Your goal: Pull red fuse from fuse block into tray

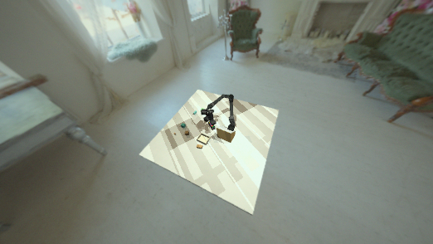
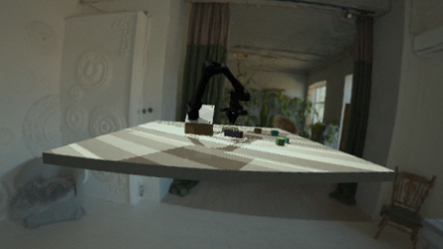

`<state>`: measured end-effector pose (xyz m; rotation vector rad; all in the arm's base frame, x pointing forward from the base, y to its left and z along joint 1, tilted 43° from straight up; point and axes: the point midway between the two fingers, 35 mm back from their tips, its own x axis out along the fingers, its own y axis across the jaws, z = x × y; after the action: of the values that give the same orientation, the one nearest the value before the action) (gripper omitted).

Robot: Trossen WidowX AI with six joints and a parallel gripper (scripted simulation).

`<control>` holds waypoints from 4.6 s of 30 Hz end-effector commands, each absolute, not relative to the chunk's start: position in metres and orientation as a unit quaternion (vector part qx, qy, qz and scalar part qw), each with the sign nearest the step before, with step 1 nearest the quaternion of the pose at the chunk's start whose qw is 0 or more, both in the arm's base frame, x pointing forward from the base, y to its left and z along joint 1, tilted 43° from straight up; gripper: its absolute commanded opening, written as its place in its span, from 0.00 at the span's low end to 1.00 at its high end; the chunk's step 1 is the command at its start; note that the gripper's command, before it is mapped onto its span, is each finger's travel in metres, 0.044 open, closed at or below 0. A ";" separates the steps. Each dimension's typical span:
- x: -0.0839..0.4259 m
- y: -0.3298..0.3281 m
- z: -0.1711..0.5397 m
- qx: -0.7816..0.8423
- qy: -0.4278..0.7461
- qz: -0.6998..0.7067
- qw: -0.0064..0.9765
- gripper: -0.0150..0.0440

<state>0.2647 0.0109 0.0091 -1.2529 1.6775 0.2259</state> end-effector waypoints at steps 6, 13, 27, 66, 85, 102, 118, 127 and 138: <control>0.261 0.003 0.008 -0.556 0.688 0.097 0.457 0.38; 0.261 0.001 0.006 -0.556 0.688 0.097 0.457 0.38; 0.261 -0.009 -0.005 -0.556 0.688 0.097 0.457 0.38; 0.261 -0.025 -0.021 -0.556 0.688 0.096 0.457 0.38; 0.261 -0.025 -0.021 -0.553 0.688 0.097 0.460 0.26; 0.261 -0.020 -0.017 -0.553 0.688 0.097 0.459 0.25; 0.261 -0.015 -0.011 -0.554 0.688 0.097 0.459 0.25; 0.261 -0.012 -0.008 -0.554 0.688 0.097 0.459 0.25; 0.261 -0.008 -0.004 -0.555 0.688 0.097 0.458 0.25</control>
<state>0.2601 -0.0103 -0.0054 -1.3748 1.6960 0.2395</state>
